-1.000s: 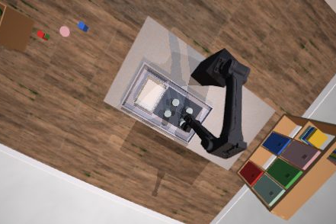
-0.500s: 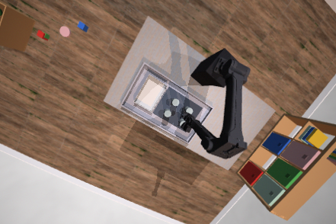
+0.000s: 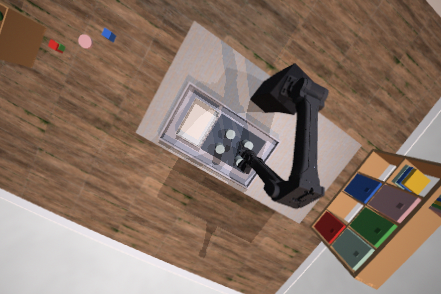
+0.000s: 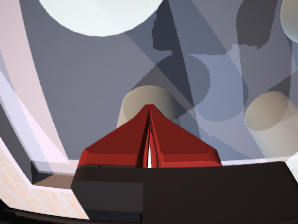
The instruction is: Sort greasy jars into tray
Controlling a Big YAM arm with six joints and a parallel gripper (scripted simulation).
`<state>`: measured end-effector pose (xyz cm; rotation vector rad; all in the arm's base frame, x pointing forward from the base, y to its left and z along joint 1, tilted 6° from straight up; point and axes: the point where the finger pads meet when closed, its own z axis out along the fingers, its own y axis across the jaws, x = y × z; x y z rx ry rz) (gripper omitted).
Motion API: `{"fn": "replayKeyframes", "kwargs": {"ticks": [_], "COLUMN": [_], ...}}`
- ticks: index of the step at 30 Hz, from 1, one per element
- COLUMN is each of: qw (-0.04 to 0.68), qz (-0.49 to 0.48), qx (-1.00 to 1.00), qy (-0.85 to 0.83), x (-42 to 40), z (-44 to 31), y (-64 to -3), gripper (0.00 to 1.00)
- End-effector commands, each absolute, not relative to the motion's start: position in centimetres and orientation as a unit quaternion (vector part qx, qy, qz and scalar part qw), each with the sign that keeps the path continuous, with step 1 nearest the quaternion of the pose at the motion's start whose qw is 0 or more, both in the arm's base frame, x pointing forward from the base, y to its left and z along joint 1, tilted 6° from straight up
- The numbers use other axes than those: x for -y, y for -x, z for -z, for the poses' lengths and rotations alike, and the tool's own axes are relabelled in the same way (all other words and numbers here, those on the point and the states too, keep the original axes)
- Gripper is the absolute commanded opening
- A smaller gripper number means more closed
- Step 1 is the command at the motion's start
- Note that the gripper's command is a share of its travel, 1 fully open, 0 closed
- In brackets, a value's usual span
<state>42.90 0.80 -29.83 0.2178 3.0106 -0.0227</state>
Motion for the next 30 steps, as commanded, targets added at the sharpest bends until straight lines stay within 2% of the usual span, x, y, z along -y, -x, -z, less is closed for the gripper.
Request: {"fn": "replayKeyframes", "kwargs": {"ticks": [1,30], "qw": [0.054,0.054], "qz": [0.010,0.010], "qx": [-0.996,-0.996], "qy": [-0.074,-0.074], "x": [-1.07,-1.11], "z": [29.73,29.77], "y": [-41.78,-41.45], "gripper": [0.00,0.00]}}
